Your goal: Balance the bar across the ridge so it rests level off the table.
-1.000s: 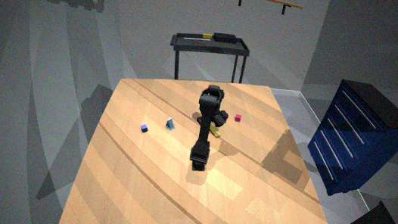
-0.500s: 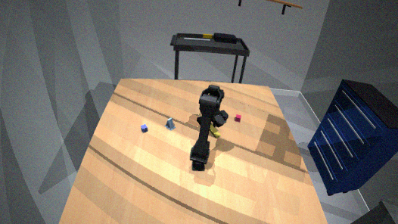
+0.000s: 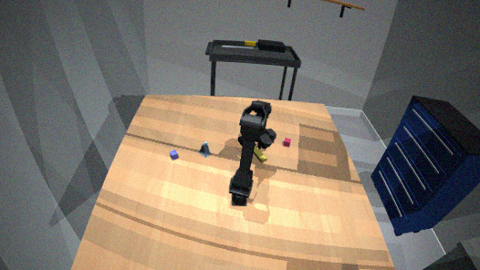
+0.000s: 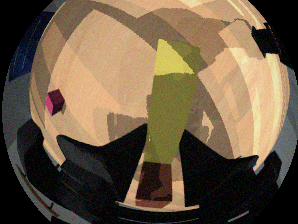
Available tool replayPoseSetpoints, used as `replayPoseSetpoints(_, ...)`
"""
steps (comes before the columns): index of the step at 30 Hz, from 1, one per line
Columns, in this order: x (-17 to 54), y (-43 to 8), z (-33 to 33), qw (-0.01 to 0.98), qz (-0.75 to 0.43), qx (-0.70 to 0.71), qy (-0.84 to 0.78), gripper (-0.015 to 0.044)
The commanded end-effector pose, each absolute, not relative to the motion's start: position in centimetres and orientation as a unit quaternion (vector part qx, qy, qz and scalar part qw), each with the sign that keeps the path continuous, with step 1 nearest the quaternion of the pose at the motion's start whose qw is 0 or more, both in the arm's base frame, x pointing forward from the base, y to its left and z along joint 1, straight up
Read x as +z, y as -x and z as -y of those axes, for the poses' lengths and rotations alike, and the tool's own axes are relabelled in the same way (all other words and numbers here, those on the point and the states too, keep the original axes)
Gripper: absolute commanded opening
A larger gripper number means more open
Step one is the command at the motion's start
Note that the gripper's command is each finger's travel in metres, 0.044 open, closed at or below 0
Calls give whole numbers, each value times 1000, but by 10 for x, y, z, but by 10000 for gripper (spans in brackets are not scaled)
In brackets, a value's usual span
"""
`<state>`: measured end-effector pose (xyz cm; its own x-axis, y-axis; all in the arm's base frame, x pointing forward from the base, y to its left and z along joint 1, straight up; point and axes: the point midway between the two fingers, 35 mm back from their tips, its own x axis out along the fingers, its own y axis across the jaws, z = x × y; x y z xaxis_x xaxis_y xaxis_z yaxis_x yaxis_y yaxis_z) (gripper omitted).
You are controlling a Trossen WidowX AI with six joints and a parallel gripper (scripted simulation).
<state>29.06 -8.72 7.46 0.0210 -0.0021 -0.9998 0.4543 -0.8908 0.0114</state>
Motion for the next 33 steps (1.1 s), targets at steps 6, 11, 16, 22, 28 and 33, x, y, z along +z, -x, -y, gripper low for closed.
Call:
replayPoseSetpoints(6,100,-292,88,170,-160,-678,-697,0)
replayPoseSetpoints(11,113,-292,88,170,-160,-678,-697,0)
replayPoseSetpoints(16,126,-291,88,170,-160,-678,-697,0)
replayPoseSetpoints(22,141,-289,87,170,-160,-678,-697,0)
replayPoseSetpoints(28,156,-286,86,170,-159,-678,-697,0)
replayPoseSetpoints(33,162,-286,83,171,-161,-678,-697,0)
